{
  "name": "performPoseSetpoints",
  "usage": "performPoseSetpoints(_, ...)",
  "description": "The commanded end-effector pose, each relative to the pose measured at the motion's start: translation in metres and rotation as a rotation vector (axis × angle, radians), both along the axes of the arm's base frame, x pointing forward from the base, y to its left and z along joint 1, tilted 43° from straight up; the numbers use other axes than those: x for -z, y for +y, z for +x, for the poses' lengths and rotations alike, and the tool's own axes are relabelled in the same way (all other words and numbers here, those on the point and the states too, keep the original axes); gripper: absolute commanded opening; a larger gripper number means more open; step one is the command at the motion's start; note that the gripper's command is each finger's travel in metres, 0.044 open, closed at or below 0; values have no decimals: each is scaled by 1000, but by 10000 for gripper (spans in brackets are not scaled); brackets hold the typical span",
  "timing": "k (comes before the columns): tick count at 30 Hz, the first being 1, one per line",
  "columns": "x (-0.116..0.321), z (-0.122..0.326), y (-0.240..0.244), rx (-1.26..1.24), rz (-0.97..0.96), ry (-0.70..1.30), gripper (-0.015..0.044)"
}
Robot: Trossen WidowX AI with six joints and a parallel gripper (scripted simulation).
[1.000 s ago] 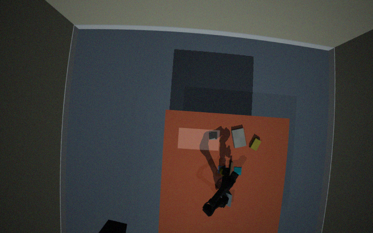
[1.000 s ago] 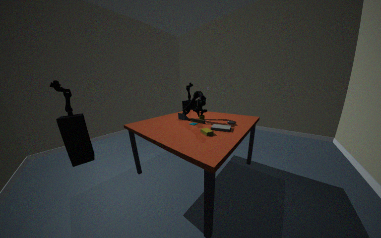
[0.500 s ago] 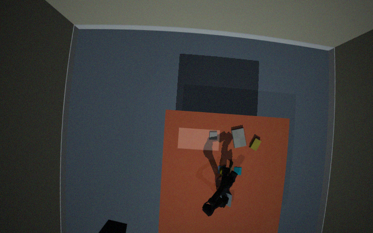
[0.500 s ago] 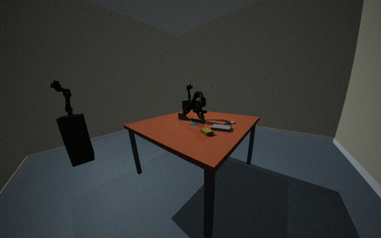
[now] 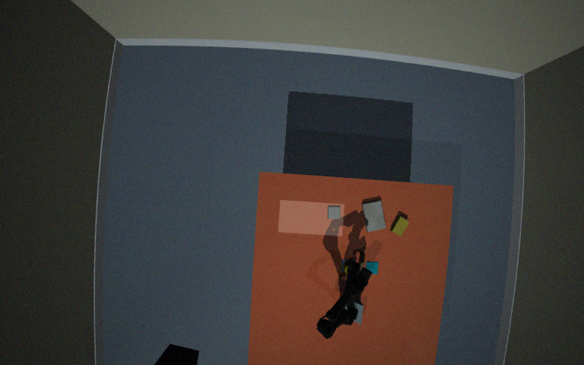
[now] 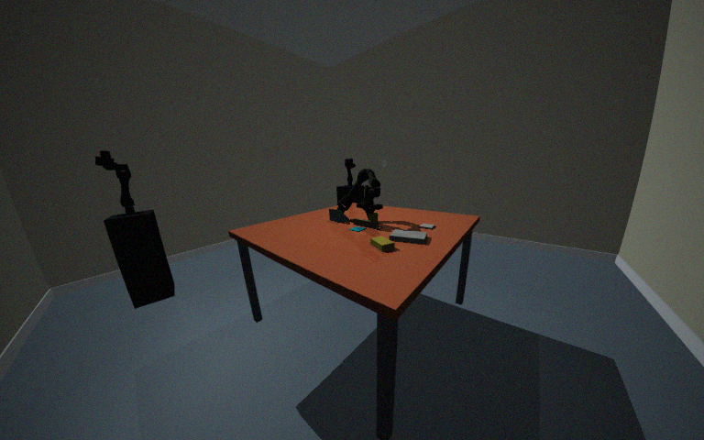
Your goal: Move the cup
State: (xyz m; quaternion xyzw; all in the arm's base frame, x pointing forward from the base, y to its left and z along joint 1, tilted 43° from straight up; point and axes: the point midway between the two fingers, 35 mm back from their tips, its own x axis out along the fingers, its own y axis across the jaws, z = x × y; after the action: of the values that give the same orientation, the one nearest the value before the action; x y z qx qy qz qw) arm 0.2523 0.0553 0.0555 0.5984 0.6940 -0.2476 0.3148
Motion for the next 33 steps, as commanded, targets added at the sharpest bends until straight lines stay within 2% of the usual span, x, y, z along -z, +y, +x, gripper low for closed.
performPoseSetpoints(1, 0, 0, 0, 0, 0, -1, 40)
performPoseSetpoints(6, 0, 0, 0, 0, 0, -1, 0)
performPoseSetpoints(33, -48, 5, -46, 3, 1, 5, 0)
